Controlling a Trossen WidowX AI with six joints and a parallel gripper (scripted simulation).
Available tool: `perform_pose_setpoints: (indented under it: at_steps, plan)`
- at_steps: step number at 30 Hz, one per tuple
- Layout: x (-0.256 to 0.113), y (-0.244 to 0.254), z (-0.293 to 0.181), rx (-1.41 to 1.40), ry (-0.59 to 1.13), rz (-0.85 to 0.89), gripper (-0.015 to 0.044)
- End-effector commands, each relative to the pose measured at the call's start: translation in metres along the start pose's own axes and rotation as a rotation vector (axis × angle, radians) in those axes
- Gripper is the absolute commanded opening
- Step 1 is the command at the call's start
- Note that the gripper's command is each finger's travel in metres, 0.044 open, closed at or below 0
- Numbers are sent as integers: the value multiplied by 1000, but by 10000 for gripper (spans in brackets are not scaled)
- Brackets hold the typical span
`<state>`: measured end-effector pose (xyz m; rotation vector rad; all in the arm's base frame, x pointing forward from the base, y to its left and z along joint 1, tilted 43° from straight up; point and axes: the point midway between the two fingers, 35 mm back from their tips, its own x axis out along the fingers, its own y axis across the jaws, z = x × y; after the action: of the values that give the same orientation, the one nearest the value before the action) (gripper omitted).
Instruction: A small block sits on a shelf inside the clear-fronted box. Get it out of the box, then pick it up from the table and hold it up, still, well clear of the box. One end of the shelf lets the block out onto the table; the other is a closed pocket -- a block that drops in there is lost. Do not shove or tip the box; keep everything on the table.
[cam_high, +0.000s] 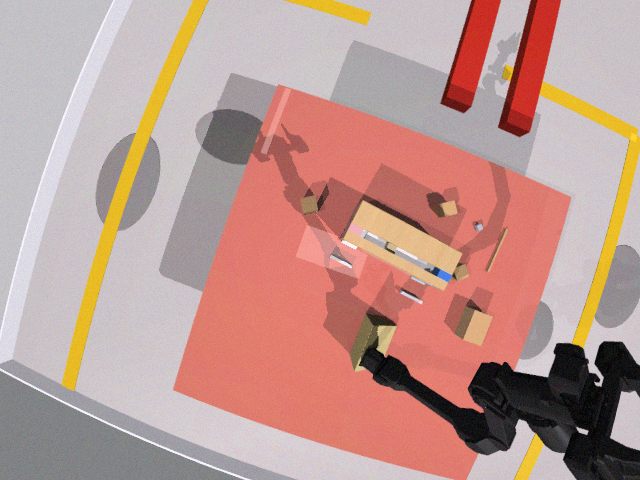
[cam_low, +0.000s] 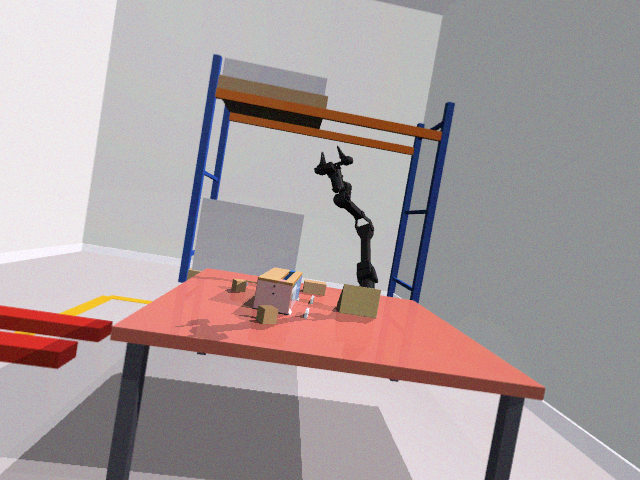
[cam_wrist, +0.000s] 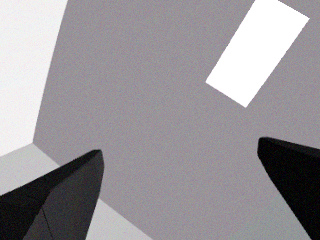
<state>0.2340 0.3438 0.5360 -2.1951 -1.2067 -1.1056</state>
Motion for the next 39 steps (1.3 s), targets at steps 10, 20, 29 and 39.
perform_pose_setpoints:
  at_steps: [10,20,29,39]
  plan:
    - [-25,49,106,773,-333,298,400]
    - [-56,77,158,1185,-408,601,400]
    - [-94,103,197,1493,-374,926,400]
    - [-144,129,232,1793,-189,1340,400]
